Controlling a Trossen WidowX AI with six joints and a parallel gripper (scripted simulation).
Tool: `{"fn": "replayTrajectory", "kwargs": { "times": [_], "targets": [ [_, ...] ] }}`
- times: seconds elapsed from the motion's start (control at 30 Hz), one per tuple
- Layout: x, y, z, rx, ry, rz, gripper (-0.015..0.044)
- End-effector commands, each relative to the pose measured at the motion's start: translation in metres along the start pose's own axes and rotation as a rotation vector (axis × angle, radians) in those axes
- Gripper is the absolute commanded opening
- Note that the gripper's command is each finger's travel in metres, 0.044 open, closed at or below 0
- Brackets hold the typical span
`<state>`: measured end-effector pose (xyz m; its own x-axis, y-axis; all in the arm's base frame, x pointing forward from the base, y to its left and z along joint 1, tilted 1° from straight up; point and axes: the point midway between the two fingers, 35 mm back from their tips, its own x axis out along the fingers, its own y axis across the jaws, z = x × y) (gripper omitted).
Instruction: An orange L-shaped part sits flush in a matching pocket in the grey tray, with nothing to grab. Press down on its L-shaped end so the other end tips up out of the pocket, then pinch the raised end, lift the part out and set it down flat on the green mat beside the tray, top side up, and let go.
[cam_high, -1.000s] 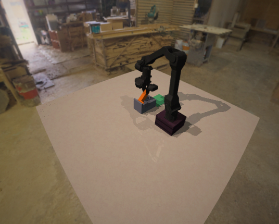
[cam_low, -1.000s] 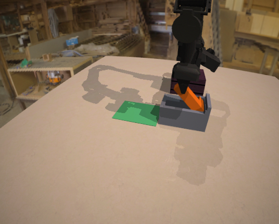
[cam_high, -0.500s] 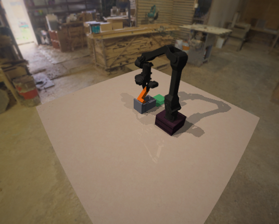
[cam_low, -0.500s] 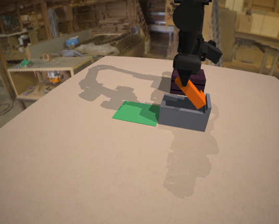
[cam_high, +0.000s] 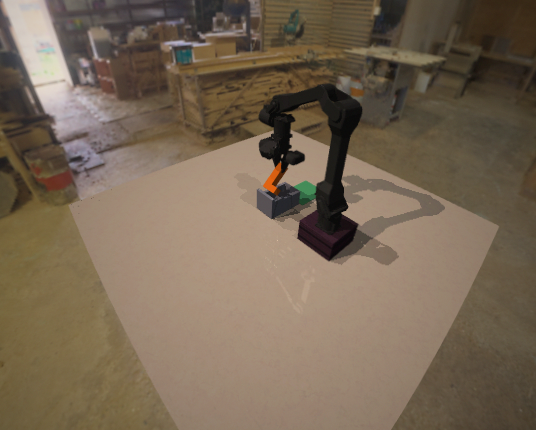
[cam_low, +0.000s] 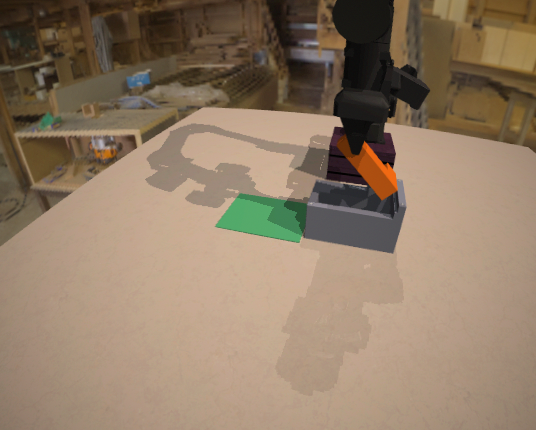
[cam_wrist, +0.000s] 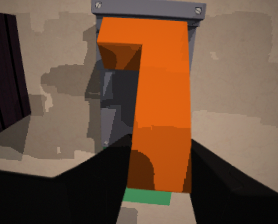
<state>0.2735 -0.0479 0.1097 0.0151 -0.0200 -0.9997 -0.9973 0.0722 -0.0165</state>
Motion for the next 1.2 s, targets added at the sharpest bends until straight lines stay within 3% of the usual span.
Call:
{"fn": "replayTrajectory", "kwargs": {
  "times": [0.0,1.17],
  "targets": [
    [-0.004,-0.001,0.001,0.001,-0.004,-0.003,0.0],
    [-0.002,0.012,-0.131,0.001,0.009,-0.001,0.0]
  ]
}}
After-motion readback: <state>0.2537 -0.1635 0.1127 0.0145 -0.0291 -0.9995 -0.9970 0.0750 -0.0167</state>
